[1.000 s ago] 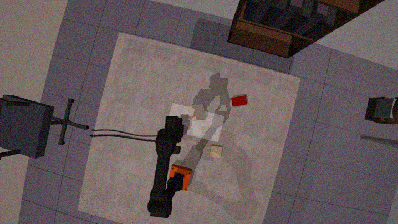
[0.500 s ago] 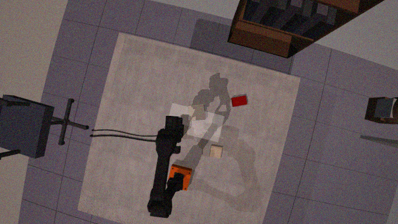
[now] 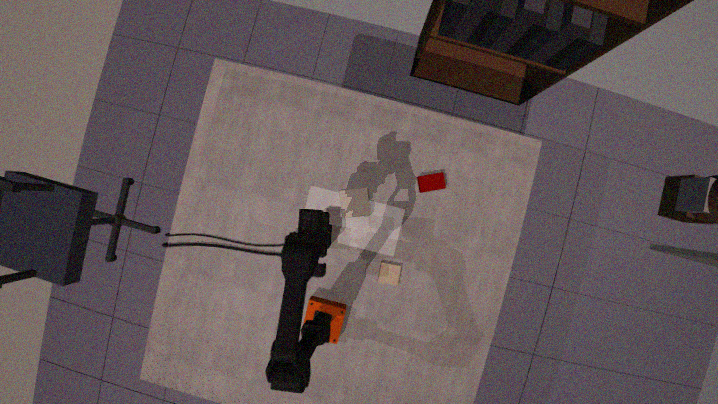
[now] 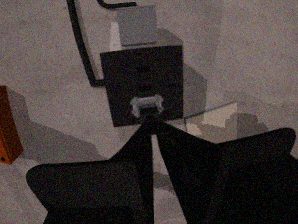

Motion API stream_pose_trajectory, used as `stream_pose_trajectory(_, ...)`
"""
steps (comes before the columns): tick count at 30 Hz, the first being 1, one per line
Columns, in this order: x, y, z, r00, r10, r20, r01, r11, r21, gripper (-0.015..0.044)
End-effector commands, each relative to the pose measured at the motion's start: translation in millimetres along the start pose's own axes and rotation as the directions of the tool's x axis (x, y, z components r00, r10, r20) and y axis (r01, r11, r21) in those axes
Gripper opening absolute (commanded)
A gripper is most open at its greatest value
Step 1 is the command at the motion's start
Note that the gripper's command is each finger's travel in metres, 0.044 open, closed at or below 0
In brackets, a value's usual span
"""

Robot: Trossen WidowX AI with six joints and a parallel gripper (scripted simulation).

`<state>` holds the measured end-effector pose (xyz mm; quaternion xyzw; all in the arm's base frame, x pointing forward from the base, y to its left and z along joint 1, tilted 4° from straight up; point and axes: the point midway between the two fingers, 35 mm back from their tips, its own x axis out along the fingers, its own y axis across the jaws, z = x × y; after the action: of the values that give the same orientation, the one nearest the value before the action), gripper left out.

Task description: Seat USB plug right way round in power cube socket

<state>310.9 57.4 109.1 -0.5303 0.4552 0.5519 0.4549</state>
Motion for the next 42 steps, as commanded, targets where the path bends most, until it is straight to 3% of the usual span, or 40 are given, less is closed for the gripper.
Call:
stream_pose_trajectory(1, 0.7, -0.3, -0.7, 1.0, -0.001, -0.005, 0.001, 1.0, -0.006, 0.0)
stream_pose_trajectory(42, 5.6, -0.3, -0.6, 1.0, -0.001, -0.005, 0.001, 1.0, -0.006, 0.0)
